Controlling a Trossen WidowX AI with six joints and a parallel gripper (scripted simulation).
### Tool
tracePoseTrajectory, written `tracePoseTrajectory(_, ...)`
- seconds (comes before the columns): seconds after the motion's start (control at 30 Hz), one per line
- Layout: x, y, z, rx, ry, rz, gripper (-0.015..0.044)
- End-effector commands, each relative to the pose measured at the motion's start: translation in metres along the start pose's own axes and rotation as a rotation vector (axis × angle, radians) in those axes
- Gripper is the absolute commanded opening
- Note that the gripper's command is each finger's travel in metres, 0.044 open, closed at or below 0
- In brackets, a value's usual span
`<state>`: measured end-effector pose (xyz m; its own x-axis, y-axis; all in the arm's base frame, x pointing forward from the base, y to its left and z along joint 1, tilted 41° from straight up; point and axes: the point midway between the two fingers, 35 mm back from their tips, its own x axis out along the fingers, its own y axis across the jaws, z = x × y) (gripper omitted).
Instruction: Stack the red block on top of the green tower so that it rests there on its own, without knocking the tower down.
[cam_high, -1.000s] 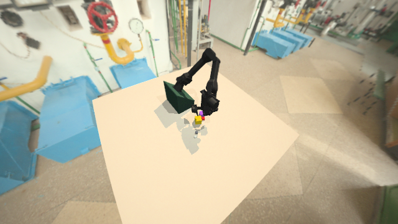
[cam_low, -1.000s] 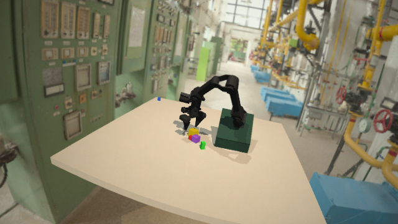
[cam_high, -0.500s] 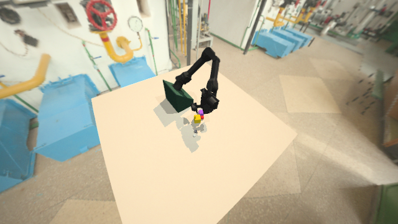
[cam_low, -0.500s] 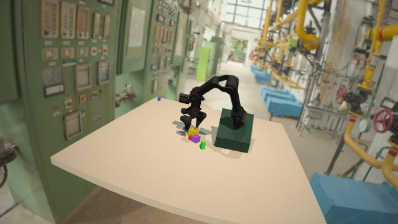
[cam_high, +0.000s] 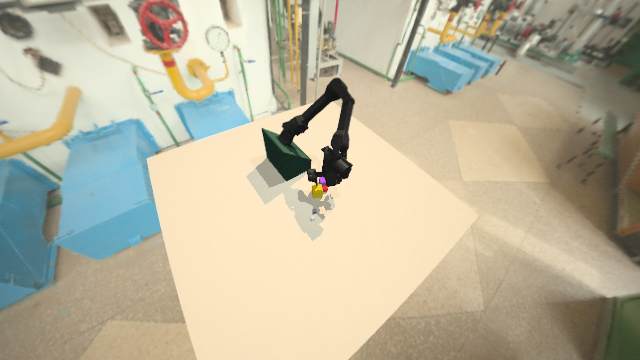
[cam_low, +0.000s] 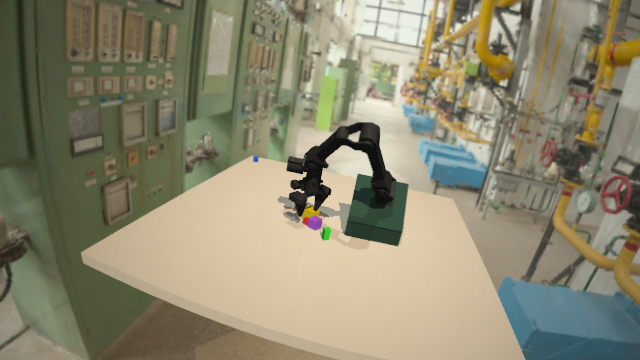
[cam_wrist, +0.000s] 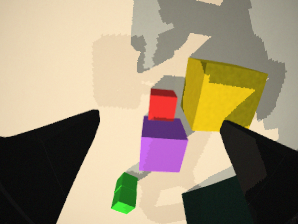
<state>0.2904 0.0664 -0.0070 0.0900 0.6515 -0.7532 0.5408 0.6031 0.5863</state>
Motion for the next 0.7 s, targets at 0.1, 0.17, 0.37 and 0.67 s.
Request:
tracePoseTrajectory(0.1,0.008,0.000,0.000,-0.007,0.010,0.001,0.0440)
tracePoseTrajectory(0.17,0.010,0.000,0.000,-0.007,0.010,0.001,0.0440)
tracePoseTrajectory(0.37,0.020,0.000,0.000,-0.007,0.011,0.001,0.0440)
tracePoseTrajectory(0.67,0.034,0.000,-0.001,-0.007,0.011,0.002,0.0440)
